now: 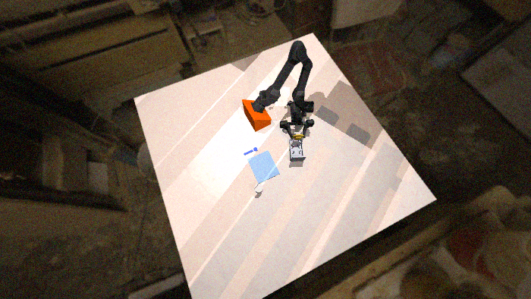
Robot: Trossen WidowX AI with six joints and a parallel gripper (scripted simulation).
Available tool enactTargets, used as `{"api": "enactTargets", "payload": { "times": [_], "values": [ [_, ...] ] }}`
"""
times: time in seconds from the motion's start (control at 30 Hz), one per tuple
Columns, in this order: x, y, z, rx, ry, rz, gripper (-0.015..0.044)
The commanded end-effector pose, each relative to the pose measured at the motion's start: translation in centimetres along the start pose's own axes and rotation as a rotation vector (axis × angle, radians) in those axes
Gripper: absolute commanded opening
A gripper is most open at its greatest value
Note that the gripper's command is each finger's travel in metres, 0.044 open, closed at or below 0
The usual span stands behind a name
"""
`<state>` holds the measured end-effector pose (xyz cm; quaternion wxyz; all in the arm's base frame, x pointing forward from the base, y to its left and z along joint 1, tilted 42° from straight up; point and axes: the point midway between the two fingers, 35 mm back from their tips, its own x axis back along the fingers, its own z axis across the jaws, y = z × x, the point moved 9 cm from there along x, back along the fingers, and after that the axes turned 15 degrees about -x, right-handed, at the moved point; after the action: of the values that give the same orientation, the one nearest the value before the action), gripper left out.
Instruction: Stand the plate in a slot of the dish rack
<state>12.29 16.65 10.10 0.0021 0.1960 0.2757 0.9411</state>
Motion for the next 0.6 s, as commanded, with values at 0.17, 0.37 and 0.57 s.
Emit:
{"api": "enactTargets", "payload": {
  "times": [0.17,0.37,0.57],
  "values": [
    [-1.2,0.2,-0.2,0.002,-0.001,-0.001,0.0000],
    [-1.6,0.3,-0.2,0.000,0.000,-0.001,0.0000],
    [-2.4,0.3,-0.3,-0.003,0.002,-0.001,0.0000]
  ]
}}
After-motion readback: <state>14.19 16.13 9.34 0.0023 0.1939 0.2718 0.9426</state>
